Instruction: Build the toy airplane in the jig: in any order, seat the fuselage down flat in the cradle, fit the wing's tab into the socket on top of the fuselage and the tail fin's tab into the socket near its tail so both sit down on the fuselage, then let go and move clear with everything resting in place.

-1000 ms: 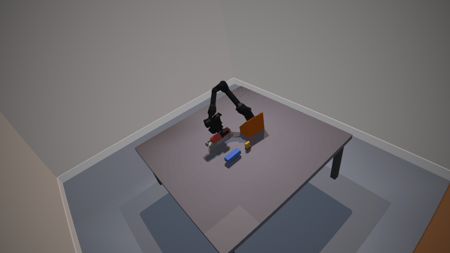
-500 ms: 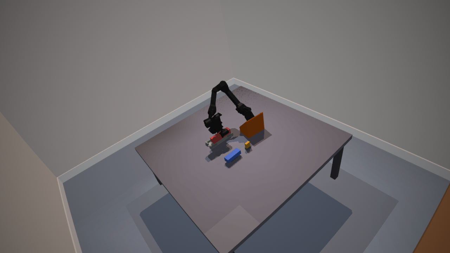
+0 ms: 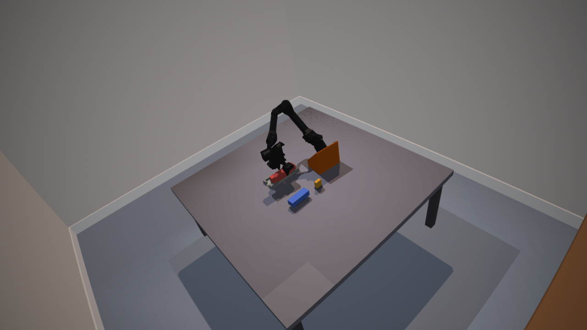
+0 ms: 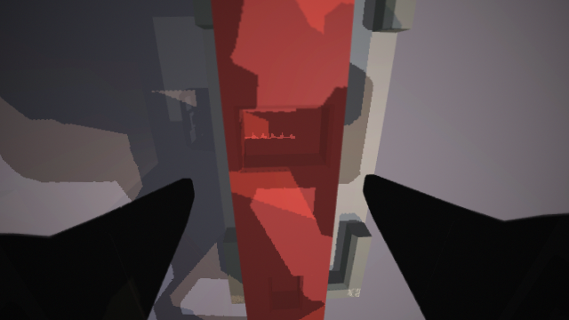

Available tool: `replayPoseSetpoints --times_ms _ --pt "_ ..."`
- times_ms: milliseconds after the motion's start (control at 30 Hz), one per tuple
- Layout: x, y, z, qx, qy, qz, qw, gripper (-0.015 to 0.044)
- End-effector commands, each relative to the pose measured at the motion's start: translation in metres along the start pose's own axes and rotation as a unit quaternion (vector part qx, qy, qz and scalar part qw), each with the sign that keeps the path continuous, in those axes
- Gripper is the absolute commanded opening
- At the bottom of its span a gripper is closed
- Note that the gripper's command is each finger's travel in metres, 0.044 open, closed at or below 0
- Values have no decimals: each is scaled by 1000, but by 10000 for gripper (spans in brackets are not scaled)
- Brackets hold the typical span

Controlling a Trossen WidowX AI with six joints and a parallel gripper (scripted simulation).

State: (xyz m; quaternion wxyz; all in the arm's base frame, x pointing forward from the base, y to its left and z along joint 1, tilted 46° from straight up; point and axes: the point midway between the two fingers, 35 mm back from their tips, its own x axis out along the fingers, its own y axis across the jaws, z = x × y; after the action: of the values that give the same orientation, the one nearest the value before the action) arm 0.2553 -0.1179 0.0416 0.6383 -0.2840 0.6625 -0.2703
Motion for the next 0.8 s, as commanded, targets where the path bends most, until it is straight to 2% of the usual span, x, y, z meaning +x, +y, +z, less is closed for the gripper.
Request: replayPoseSetpoints --times_ms 0,133,300,367,767 --pt "0 0 0 1 0 0 1000 440" --pt "-9 1 2 1 -1 2 1000 440" --pt "-85 3 4 -3 -1 4 1000 440" --pt "-105 2 0 -3 -1 1 1000 440" --pt "-103 3 6 -28 -1 0 1000 440"
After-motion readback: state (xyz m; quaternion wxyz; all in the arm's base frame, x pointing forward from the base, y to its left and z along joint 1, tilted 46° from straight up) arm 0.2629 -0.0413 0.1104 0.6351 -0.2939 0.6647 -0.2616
